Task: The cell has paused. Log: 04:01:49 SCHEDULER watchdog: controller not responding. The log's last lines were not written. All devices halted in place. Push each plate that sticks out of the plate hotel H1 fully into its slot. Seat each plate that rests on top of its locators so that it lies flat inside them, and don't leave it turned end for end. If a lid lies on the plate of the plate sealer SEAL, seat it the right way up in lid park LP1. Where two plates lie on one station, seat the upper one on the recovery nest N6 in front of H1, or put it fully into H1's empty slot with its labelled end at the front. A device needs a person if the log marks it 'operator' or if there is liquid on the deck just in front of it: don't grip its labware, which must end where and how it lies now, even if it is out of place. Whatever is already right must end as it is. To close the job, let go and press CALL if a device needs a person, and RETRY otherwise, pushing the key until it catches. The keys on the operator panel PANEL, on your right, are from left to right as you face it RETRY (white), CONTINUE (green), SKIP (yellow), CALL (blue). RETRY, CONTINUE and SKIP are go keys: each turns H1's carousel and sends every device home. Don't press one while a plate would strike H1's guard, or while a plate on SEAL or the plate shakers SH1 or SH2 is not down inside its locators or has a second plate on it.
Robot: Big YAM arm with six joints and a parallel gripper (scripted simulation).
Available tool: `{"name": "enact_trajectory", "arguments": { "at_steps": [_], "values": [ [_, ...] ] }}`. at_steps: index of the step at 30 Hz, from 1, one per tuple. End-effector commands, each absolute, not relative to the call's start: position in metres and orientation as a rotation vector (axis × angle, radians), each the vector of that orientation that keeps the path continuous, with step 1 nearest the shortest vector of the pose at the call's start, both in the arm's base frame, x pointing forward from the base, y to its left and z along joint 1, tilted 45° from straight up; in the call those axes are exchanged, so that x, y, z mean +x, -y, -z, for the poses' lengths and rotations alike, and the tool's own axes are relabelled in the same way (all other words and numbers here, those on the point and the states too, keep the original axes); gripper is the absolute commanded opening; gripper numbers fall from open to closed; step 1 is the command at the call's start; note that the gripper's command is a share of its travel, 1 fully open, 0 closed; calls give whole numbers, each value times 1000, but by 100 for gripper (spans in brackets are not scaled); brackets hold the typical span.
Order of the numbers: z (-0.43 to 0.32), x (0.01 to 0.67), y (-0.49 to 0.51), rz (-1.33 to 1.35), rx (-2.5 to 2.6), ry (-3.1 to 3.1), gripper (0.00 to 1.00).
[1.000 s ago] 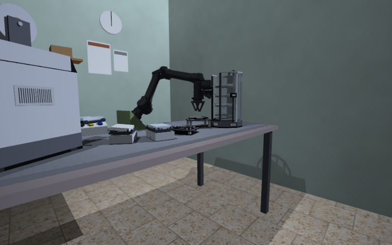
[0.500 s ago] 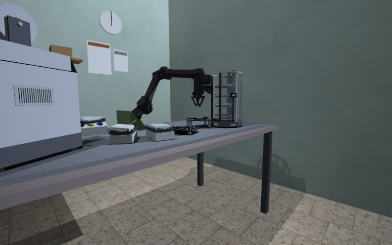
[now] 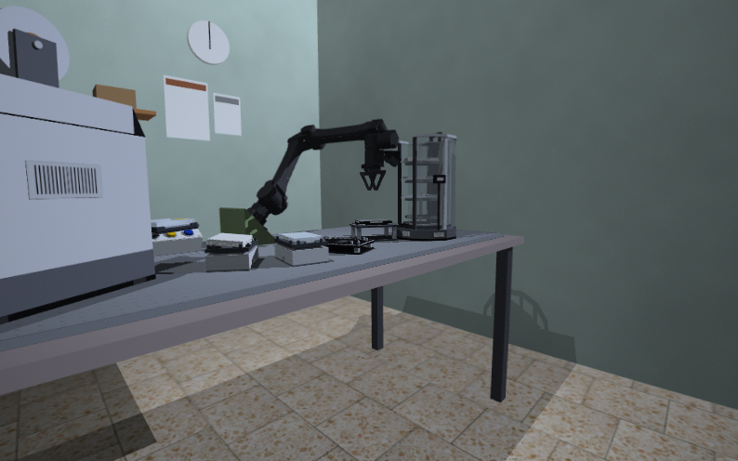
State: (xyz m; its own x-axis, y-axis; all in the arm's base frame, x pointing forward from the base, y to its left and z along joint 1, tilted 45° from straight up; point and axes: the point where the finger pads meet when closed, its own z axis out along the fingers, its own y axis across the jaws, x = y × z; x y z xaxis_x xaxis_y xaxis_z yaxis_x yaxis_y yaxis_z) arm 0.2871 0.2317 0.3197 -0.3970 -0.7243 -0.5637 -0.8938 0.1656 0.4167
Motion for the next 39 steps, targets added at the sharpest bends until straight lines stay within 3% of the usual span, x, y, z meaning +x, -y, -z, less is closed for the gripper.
{"name": "enact_trajectory", "arguments": {
  "at_steps": [1, 18, 39],
  "values": [
    [-339, 304, -224, -1029, -1570, -2168, 100],
    [-362, 312, -201, -1018, -1571, -2160, 100],
    [-318, 356, -171, -1150, -951, -2683, 100]
  ]
}}
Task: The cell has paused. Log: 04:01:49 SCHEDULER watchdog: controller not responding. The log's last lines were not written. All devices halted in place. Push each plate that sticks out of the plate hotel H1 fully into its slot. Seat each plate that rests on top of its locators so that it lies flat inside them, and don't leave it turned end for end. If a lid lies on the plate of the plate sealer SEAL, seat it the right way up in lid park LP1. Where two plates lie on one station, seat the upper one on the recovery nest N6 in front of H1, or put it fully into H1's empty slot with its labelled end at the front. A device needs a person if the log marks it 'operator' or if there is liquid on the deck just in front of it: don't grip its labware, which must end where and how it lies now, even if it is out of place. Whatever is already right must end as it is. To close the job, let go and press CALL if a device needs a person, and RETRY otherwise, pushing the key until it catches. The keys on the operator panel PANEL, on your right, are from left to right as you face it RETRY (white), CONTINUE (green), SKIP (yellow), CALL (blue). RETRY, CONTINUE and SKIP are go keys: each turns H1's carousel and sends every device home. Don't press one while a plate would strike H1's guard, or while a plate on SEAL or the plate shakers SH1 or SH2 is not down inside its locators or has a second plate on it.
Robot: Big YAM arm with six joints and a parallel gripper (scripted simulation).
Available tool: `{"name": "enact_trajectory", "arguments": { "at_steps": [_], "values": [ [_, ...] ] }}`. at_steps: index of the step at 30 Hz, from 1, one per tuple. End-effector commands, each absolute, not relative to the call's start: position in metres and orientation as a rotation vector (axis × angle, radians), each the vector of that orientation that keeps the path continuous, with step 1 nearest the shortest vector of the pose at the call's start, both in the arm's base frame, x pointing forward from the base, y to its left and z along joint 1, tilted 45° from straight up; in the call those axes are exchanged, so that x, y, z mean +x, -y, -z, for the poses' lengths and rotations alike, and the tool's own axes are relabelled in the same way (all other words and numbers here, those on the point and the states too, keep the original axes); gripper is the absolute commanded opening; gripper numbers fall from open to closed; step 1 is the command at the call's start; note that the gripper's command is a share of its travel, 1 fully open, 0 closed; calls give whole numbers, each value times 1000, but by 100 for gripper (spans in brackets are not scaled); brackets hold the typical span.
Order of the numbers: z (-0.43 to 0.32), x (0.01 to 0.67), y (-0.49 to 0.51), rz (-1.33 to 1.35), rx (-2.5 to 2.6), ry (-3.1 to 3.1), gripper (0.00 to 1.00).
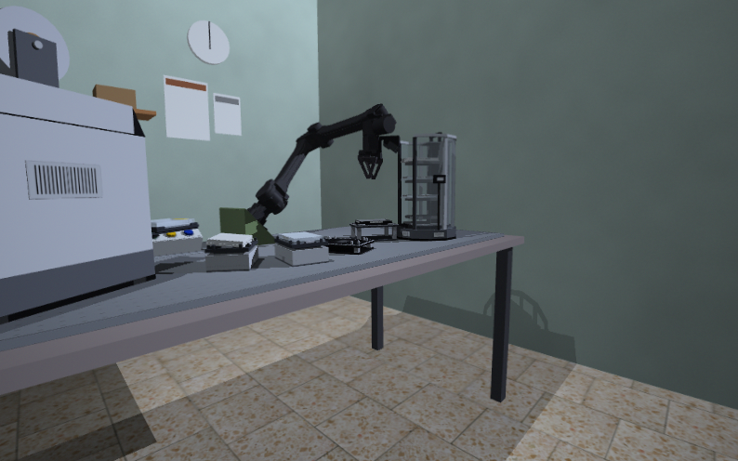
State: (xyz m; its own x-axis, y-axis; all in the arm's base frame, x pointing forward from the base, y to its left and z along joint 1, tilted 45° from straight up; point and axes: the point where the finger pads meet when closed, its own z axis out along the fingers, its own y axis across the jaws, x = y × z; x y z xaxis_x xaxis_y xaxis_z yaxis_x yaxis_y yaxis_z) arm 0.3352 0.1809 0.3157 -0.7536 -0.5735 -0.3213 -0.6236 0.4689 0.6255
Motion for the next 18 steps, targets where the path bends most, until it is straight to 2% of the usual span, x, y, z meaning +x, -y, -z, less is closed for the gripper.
{"name": "enact_trajectory", "arguments": {
  "at_steps": [1, 18],
  "values": [
    [-318, 359, -170, -1147, -953, -2679, 100],
    [-289, 394, -147, -1140, -979, -2661, 100]
  ]
}}
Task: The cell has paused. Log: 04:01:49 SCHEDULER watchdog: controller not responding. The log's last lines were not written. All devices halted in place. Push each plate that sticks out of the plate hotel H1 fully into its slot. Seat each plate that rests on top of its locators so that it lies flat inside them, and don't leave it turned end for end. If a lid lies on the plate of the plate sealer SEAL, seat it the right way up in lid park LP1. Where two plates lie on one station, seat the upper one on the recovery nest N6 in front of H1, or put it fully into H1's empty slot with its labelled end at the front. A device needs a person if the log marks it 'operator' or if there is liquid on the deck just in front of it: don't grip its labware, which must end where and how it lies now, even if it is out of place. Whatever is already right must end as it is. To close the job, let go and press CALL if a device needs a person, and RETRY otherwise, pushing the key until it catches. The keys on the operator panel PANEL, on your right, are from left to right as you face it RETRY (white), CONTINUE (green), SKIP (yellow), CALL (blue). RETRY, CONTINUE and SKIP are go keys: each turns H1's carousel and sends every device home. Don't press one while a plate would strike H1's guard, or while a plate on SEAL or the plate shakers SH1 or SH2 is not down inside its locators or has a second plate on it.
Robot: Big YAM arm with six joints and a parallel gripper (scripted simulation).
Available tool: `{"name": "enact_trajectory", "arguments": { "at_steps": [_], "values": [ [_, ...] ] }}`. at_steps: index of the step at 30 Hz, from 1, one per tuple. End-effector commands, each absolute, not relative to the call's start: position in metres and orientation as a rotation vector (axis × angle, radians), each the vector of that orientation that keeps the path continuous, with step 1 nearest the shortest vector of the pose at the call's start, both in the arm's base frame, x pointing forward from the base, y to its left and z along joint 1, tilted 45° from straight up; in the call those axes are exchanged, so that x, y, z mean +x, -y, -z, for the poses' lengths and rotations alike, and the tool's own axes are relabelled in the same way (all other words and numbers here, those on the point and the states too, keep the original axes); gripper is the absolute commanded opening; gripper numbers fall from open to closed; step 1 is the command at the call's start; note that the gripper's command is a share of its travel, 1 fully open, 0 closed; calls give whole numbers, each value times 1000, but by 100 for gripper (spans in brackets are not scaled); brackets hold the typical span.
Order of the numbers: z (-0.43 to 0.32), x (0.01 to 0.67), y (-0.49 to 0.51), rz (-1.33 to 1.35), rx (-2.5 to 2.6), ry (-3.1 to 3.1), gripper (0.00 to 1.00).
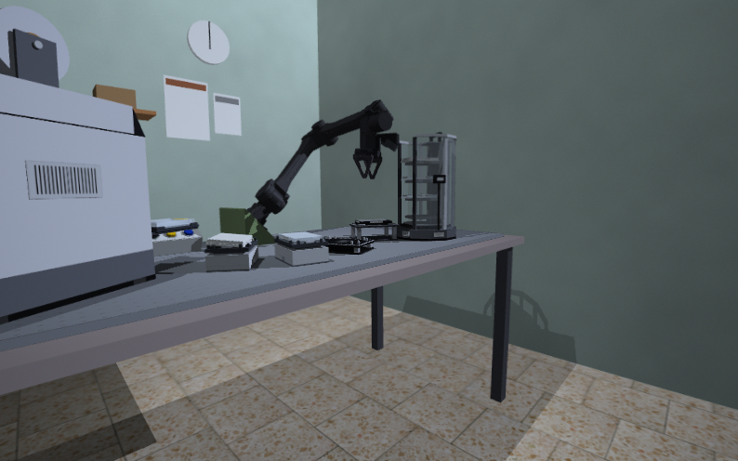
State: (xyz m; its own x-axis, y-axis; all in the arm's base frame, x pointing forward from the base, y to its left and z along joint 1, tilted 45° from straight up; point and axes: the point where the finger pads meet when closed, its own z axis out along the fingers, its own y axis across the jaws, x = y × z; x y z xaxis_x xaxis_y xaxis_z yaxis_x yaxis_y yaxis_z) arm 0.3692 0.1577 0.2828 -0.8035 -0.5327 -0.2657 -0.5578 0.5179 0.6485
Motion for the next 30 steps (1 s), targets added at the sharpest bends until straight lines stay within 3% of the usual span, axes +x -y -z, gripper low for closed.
{"name": "enact_trajectory", "arguments": {
  "at_steps": [1, 17, 30],
  "values": [
    [-287, 396, -145, -1139, -979, -2661, 100],
    [-260, 425, -125, -1141, -976, -2666, 100],
    [-233, 441, -100, -1184, -491, -2923, 100]
  ]
}}
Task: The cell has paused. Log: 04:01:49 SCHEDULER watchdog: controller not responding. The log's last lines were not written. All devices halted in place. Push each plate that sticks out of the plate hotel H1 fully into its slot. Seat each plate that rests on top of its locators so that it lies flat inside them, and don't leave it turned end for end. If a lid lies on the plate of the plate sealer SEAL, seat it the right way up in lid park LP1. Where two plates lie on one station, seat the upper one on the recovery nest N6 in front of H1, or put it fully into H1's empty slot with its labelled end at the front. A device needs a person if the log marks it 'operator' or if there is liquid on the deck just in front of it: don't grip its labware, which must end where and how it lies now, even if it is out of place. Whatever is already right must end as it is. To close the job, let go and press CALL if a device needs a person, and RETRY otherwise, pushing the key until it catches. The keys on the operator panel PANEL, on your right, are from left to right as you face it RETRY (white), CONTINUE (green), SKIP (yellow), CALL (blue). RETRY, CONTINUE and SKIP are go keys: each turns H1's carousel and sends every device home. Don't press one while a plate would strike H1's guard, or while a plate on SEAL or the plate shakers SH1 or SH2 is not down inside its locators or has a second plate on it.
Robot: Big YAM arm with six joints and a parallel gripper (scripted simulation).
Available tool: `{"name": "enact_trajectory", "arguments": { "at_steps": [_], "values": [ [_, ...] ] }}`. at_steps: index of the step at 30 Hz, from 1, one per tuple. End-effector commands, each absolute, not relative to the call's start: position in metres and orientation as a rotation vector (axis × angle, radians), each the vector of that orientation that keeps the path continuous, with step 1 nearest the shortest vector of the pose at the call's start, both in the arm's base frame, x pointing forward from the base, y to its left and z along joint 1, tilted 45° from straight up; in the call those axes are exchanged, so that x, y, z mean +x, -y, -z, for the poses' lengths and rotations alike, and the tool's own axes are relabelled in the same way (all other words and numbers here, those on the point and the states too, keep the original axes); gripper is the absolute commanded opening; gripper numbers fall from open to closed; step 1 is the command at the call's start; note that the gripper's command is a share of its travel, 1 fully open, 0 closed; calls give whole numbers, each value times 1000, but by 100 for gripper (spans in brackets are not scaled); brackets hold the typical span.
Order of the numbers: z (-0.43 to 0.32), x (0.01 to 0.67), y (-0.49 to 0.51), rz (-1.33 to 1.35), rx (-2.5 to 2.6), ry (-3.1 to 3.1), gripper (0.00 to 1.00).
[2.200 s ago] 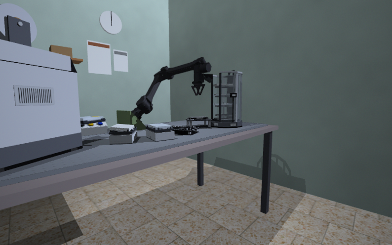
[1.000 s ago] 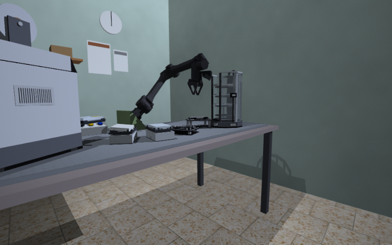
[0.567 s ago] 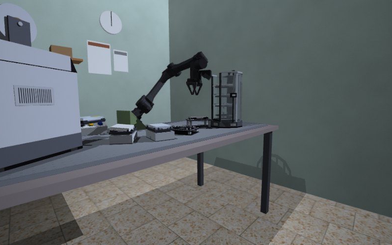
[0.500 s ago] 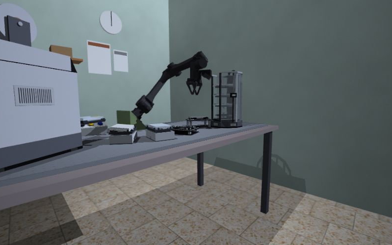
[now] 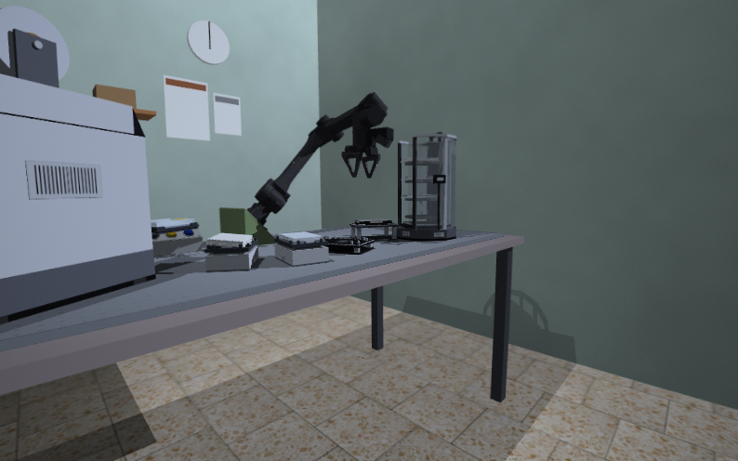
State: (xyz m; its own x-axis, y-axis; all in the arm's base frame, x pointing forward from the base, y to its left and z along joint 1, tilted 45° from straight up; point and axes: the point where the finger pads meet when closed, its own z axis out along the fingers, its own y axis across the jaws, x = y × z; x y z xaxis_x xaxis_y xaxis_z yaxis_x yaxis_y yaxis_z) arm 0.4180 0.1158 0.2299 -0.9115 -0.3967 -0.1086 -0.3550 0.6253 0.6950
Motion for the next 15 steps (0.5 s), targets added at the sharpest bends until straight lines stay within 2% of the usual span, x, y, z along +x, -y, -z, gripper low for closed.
{"name": "enact_trajectory", "arguments": {
  "at_steps": [1, 15],
  "values": [
    [-231, 443, -98, 1147, 475, 2832, 100],
    [-203, 458, -72, 1149, 505, 2833, 100]
  ]
}}
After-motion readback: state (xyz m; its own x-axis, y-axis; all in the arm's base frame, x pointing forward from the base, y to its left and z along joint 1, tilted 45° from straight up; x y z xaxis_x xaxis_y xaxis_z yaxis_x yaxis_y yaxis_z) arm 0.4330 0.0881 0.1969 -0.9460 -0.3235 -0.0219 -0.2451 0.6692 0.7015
